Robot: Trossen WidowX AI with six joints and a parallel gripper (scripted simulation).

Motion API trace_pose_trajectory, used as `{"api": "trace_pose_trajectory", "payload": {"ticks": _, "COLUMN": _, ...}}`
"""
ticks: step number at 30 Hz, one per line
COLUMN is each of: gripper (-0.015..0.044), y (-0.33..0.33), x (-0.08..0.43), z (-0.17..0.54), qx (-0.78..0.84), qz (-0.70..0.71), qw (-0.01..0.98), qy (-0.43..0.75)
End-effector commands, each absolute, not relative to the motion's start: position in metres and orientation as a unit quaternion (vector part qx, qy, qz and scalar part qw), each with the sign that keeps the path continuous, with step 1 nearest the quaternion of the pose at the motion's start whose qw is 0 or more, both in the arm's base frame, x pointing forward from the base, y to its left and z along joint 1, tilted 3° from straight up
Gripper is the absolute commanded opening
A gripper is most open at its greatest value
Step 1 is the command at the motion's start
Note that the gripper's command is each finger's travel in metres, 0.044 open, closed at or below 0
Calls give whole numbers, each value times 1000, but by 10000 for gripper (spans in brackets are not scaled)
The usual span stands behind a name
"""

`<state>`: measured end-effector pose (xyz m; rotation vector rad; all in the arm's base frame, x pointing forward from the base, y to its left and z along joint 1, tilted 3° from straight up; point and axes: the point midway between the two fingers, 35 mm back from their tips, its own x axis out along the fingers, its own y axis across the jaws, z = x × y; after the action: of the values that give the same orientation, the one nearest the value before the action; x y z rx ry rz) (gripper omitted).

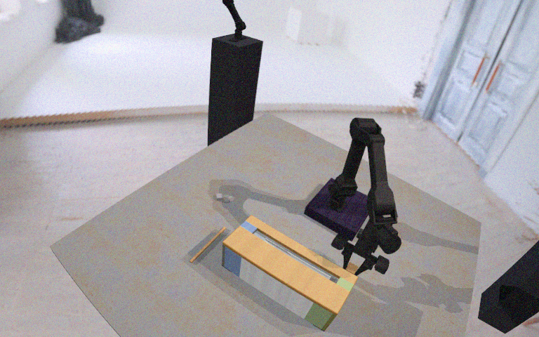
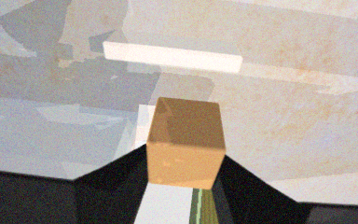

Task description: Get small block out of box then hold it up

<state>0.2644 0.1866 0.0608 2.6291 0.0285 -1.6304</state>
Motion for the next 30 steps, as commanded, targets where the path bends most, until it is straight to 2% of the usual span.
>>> {"api": "trace_pose_trajectory", "payload": {"ticks": 1, "gripper": 0, "y": 184, "x": 263, "z": 76, "qx": 852, "qz": -522, "qw": 31, "qy": 32}}
{"api": "trace_pose_trajectory", "payload": {"ticks": 30, "gripper": 0, "y": 139, "x": 216, "z": 160, "qx": 839, "qz": -474, "qw": 153, "qy": 221}}
